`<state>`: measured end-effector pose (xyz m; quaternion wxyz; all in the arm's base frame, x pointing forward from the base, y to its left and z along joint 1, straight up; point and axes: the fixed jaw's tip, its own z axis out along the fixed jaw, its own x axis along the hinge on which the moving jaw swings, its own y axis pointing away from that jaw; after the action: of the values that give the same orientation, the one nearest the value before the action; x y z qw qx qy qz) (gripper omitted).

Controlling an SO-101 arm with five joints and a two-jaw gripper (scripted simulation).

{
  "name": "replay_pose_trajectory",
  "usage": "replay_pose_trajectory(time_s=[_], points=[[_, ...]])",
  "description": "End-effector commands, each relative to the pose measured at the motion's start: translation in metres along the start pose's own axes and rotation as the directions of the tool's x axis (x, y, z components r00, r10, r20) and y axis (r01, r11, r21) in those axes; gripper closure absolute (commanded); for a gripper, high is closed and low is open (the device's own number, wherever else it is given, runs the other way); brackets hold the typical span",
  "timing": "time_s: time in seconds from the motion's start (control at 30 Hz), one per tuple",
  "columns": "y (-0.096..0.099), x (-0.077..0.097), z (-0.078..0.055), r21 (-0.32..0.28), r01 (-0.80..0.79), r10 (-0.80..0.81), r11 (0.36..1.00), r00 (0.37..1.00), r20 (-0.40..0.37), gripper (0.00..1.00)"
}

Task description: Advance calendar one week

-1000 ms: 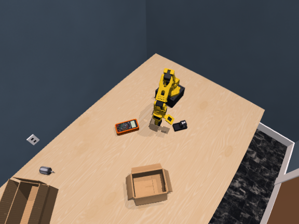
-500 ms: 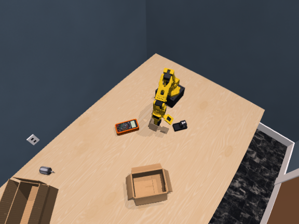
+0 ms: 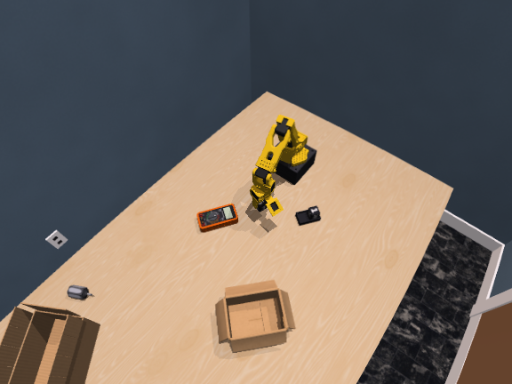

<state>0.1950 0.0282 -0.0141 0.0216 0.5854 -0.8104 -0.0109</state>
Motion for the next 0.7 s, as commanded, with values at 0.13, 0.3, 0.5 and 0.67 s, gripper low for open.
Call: replay_pose_trajectory(time_s=[0.13,0.3,0.5,0.67], points=[[-0.014,0.021,-0.001,0.013,-0.401,0.401,0.916,0.916,0.022,1.0],[-0.019,0.032,-0.001,0.008,-0.583,0.582,0.813,0.813,0.027,1.0],[-0.024,0.049,0.001,-0.002,-0.786,0.785,0.619,0.618,0.029,1.0],[-0.028,0.064,0.002,-0.009,-0.917,0.916,0.399,0.399,0.03,1.0]])
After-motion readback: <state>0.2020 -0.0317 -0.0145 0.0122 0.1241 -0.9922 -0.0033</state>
